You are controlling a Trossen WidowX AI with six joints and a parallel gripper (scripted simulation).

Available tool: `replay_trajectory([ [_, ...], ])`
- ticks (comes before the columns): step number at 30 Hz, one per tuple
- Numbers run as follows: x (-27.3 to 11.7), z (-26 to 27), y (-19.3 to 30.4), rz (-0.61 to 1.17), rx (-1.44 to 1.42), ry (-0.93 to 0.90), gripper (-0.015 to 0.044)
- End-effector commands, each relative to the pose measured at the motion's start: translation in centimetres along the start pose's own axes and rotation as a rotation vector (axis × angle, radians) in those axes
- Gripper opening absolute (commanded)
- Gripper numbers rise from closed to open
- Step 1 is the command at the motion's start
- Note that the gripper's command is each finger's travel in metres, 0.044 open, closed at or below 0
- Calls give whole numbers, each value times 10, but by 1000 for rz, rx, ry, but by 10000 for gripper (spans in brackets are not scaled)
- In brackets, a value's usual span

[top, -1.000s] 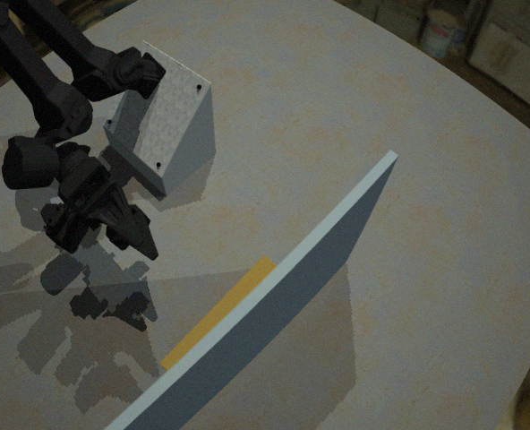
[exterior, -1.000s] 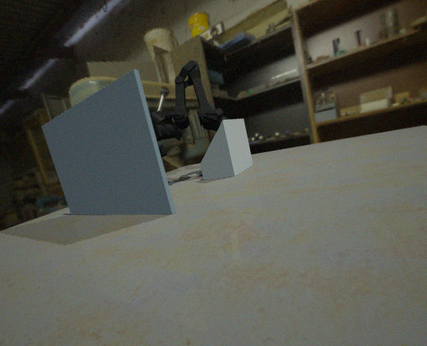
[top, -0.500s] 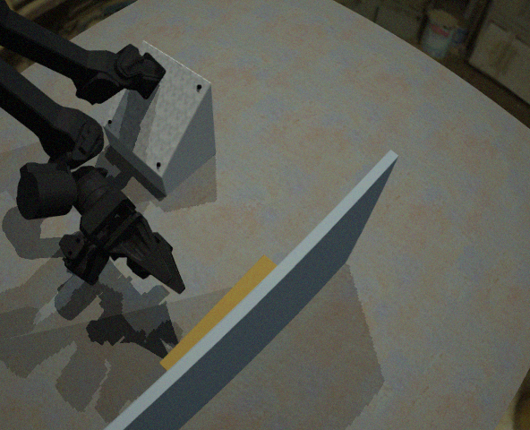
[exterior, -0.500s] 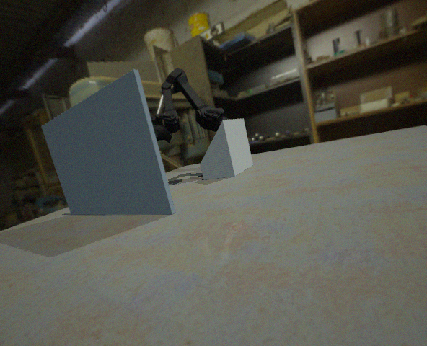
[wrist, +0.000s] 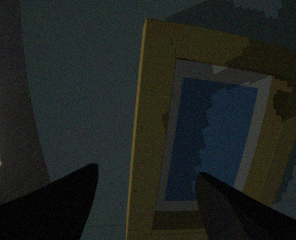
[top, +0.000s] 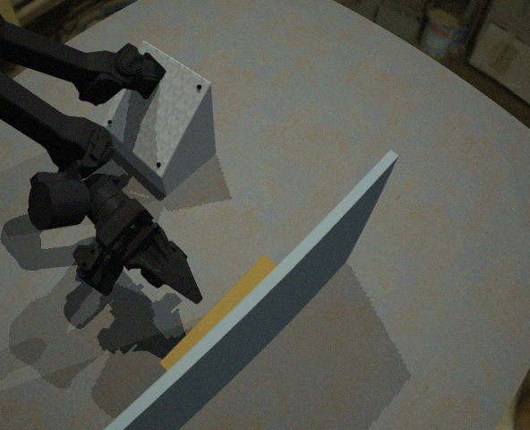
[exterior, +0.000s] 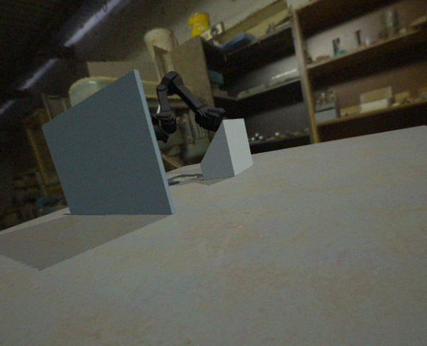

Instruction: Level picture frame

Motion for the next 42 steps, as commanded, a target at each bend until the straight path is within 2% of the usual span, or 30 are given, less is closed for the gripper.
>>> replay_trajectory([
  [1, 1, 0, -1, -4, -6, 1, 260],
  [26, 39, 0, -1, -6, -6, -1, 260],
  [42, 40, 0, -1, -6, -6, -1, 260],
])
Point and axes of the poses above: the point midway between the two fingers, 35 mm back from their tips, its own x axis out along the fingers, its own z axis across the jaws, y = z × x, the point moved 7 cm from there along -x, back along the fingers, and after that the axes turned 11 degrees about -x, right-handed, at the moved point
